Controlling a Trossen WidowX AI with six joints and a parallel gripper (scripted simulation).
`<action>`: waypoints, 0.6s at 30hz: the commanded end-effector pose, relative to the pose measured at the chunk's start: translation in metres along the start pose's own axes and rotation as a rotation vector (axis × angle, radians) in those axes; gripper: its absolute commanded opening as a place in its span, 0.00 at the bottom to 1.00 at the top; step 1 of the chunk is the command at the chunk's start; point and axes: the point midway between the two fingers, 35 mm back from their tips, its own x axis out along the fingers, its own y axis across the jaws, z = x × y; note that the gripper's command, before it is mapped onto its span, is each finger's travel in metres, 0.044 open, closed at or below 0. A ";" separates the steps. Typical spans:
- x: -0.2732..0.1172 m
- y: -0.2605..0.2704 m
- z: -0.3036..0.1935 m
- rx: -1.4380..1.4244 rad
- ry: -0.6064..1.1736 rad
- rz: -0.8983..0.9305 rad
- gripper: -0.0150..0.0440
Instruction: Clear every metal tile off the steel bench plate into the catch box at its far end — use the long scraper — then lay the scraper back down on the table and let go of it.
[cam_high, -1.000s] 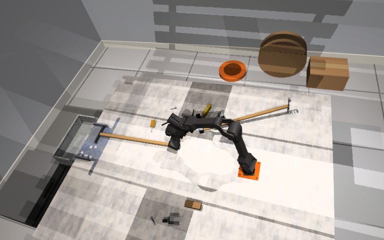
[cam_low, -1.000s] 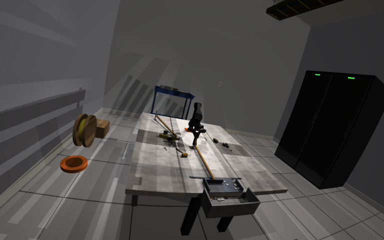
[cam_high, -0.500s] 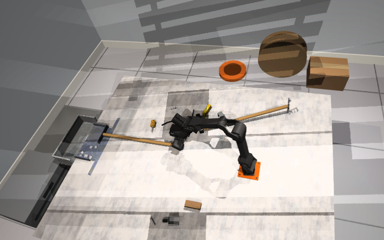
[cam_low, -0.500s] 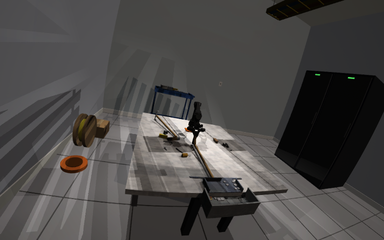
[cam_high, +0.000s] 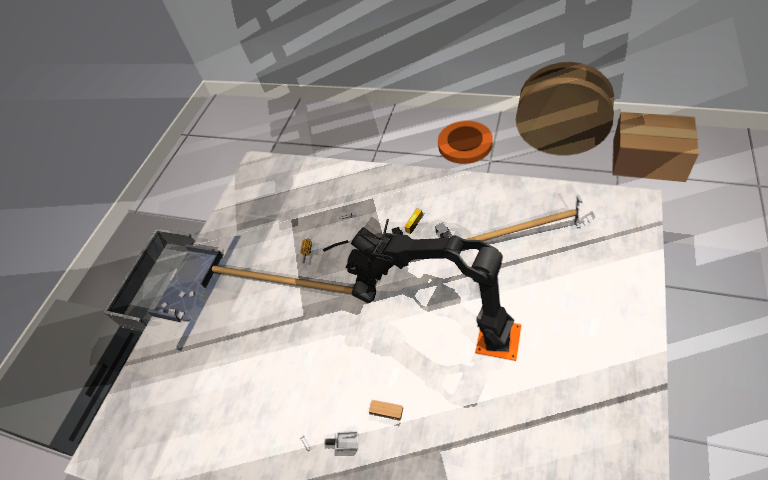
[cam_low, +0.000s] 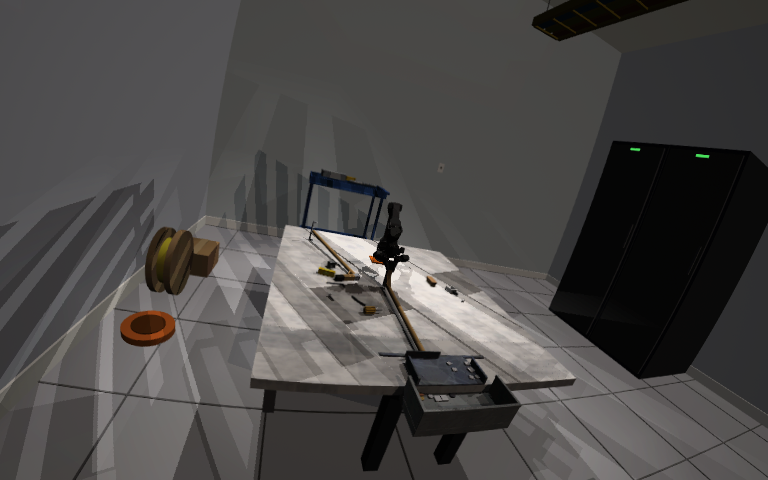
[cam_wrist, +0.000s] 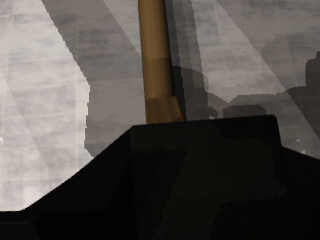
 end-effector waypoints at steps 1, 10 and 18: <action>-0.007 0.001 0.001 -0.005 -0.022 0.003 0.25; -0.014 0.002 -0.012 -0.005 -0.023 0.003 0.25; -0.019 0.004 -0.023 -0.005 -0.023 0.003 0.25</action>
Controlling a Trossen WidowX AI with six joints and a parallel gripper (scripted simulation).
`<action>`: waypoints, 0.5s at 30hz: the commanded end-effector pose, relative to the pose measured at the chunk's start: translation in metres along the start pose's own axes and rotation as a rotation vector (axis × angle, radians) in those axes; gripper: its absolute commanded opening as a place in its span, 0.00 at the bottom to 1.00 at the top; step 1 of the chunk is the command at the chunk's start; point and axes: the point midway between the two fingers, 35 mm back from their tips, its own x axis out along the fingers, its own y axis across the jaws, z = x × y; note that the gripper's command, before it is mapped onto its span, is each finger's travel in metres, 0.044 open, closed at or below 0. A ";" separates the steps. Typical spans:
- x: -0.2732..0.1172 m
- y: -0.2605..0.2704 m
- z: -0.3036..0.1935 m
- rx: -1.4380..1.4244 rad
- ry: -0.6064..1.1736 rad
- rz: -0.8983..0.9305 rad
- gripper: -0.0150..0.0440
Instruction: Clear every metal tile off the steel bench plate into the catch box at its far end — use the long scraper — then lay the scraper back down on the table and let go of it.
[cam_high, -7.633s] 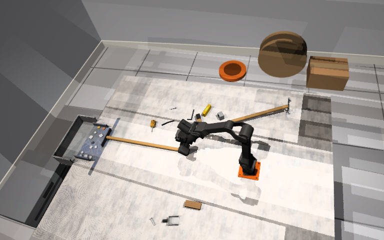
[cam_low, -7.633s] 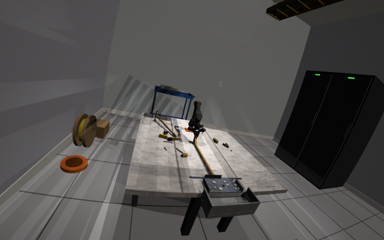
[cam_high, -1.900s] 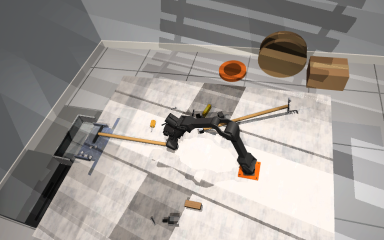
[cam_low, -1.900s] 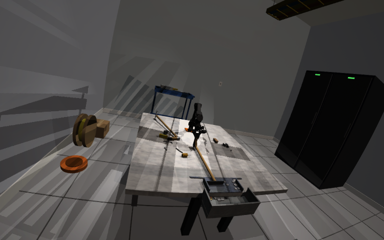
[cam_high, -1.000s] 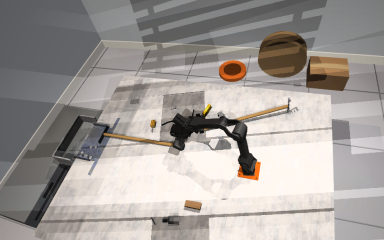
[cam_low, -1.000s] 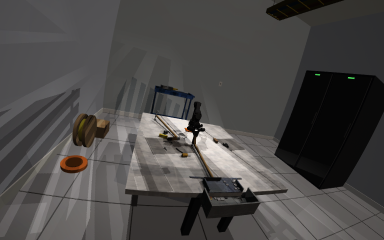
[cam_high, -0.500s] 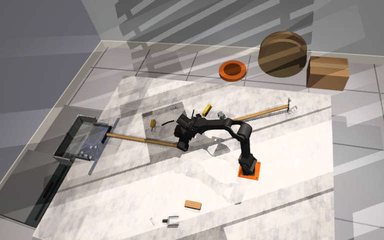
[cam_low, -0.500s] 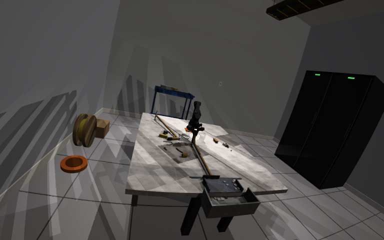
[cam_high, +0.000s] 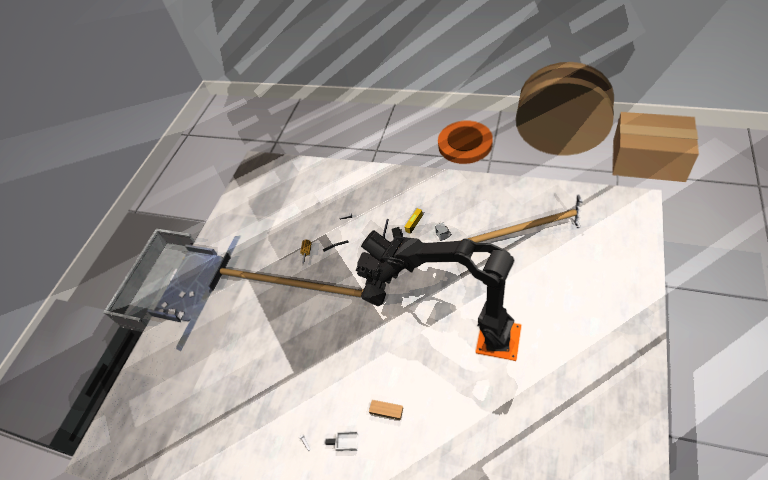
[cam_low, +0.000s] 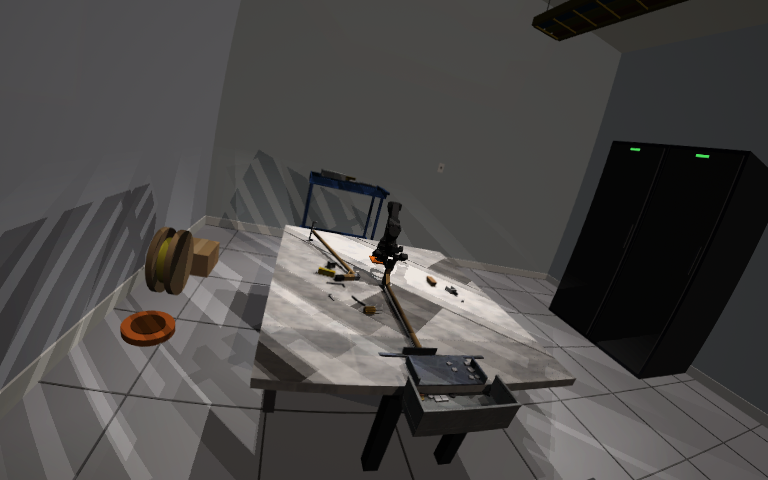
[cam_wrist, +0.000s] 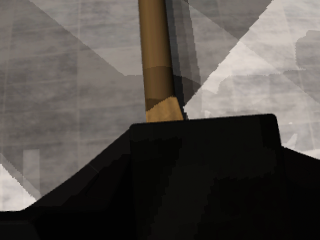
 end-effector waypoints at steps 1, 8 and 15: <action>-0.006 0.001 0.001 -0.006 -0.024 0.004 0.25; -0.011 0.003 -0.009 -0.006 -0.024 0.004 0.25; -0.015 0.005 -0.020 -0.006 -0.025 0.004 0.25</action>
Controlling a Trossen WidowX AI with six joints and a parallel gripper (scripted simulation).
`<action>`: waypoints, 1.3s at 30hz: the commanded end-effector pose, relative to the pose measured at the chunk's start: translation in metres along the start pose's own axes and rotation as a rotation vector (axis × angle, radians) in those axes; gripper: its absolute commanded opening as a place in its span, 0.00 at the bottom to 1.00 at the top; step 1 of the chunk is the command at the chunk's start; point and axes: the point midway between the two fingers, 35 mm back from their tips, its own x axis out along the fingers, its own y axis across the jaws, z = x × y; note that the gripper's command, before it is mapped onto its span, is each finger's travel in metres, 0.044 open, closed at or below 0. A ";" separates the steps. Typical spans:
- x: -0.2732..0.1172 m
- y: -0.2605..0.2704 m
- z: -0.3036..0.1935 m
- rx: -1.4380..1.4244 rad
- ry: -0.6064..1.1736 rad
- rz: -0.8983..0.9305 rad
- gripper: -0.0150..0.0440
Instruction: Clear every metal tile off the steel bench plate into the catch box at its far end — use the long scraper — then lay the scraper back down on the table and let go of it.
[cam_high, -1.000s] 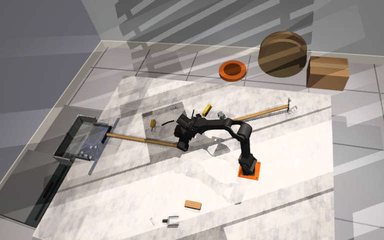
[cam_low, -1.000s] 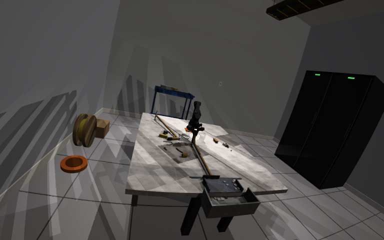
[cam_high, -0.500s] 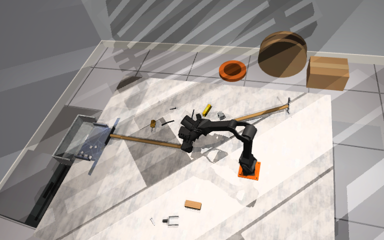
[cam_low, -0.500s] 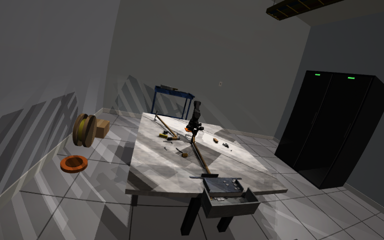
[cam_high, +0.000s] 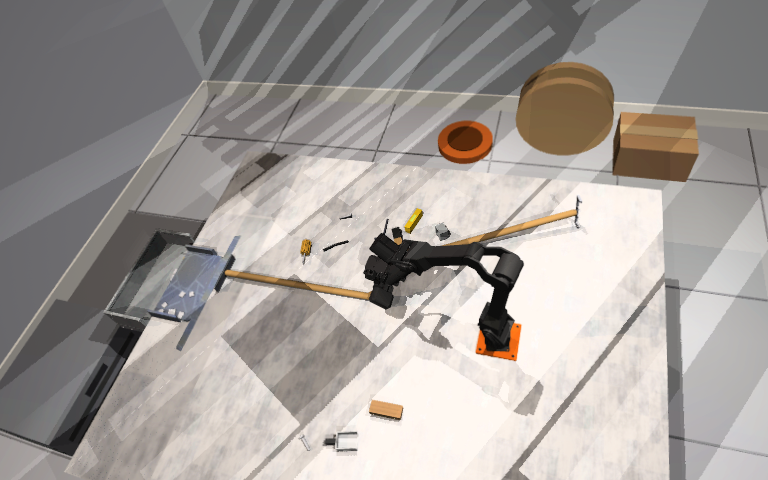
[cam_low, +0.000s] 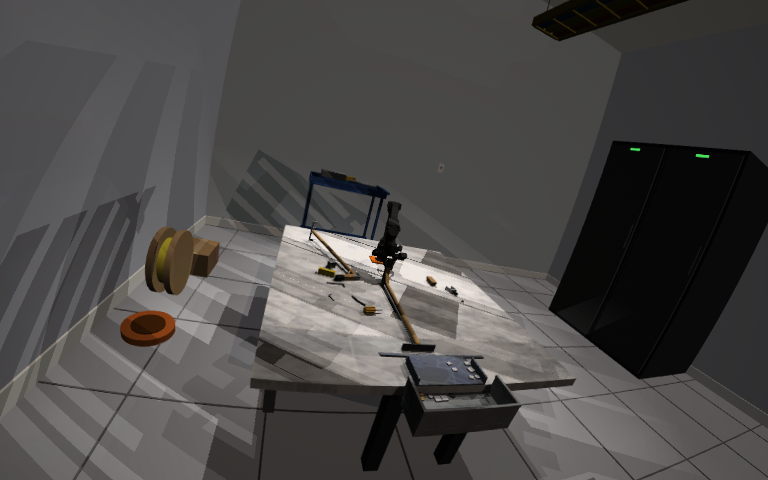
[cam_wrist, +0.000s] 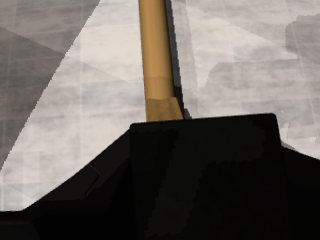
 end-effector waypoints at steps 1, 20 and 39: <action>-0.005 0.002 0.000 -0.005 -0.019 0.004 0.25; -0.008 0.001 -0.005 0.000 -0.001 0.000 0.97; -0.056 0.001 -0.006 0.000 0.003 0.000 1.00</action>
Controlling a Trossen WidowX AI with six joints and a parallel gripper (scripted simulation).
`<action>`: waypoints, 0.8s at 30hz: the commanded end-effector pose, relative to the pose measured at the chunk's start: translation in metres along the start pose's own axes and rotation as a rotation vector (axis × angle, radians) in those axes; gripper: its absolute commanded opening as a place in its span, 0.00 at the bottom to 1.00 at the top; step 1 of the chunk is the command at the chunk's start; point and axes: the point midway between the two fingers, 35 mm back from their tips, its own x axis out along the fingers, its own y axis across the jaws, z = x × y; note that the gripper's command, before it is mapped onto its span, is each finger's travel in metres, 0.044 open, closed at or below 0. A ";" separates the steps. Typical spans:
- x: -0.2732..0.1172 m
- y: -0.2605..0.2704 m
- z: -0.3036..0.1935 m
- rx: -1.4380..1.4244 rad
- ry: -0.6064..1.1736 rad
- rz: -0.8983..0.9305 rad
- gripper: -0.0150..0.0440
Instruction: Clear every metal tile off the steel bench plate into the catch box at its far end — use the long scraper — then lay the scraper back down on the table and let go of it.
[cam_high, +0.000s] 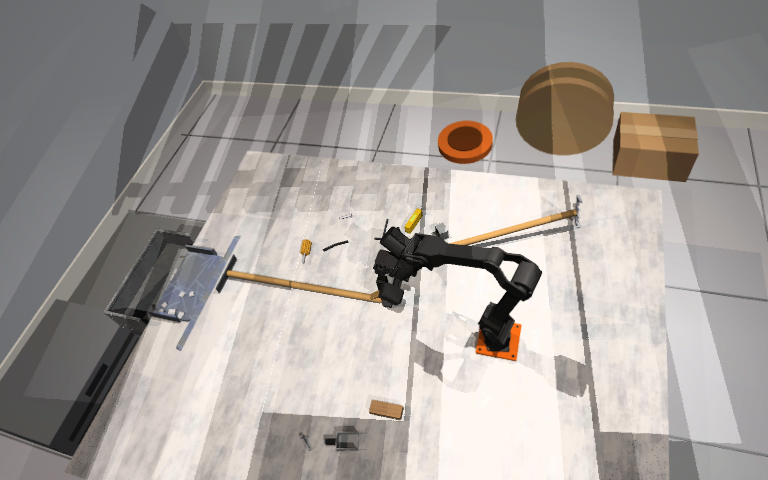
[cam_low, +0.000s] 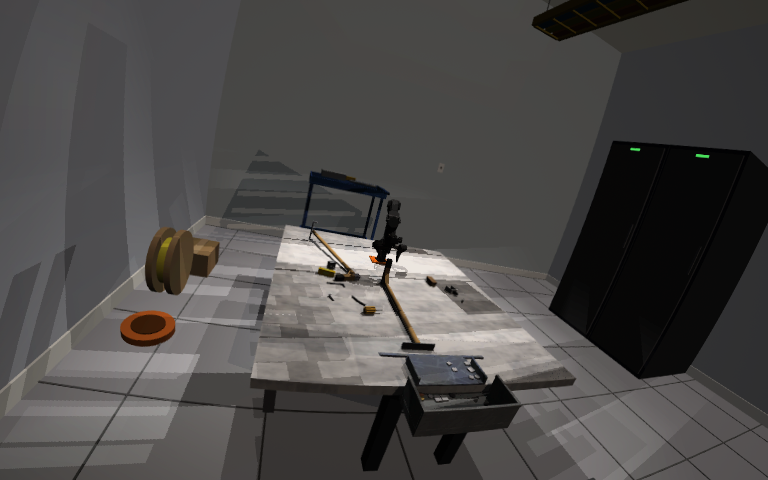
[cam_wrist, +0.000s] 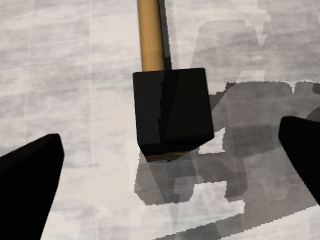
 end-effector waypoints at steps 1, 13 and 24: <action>-0.010 0.001 0.002 -0.005 -0.009 0.003 1.00; -0.052 -0.003 0.035 0.018 -0.167 0.017 1.00; -0.119 -0.005 0.075 0.025 -0.397 0.033 1.00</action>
